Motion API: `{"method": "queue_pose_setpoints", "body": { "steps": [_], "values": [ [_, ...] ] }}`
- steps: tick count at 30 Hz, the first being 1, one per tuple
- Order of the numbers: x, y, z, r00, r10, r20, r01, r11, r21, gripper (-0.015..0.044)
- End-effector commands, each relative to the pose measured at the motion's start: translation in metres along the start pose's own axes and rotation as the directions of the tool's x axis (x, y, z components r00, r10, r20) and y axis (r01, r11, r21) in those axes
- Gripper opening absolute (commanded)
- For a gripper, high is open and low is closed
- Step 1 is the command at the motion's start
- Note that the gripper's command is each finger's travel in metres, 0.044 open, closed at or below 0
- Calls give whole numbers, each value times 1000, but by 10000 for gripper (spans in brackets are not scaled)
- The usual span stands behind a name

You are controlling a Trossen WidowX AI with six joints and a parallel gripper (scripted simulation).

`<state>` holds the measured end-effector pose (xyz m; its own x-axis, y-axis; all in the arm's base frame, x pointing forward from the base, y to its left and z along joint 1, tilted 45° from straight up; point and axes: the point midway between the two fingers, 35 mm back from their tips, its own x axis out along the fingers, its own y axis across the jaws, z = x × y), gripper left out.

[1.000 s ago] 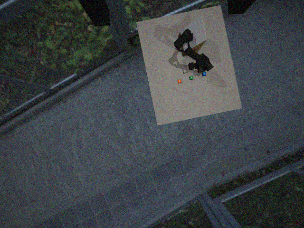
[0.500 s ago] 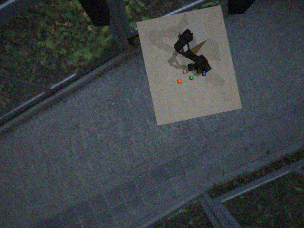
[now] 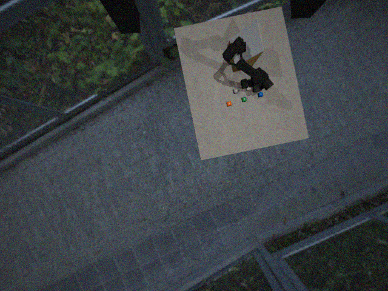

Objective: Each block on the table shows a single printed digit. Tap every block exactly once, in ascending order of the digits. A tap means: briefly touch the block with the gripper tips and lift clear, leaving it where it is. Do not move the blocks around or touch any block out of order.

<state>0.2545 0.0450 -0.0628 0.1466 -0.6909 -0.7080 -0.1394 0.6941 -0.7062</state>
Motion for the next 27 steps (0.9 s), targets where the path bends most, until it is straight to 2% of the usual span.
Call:
{"method": "queue_pose_setpoints", "body": {
  "steps": [1,4,11,20,27],
  "values": [
    [-51,3,3,1000,13,14,-13,1000,6,20],
    [-75,1,1,1000,11,13,-11,1000,6,20],
    [-76,6,6,1000,11,13,-11,1000,7,20],
    [-79,74,70,1000,15,17,-15,1000,10,20],
    [-75,79,75,1000,15,17,-15,1000,10,20]
  ]
}}
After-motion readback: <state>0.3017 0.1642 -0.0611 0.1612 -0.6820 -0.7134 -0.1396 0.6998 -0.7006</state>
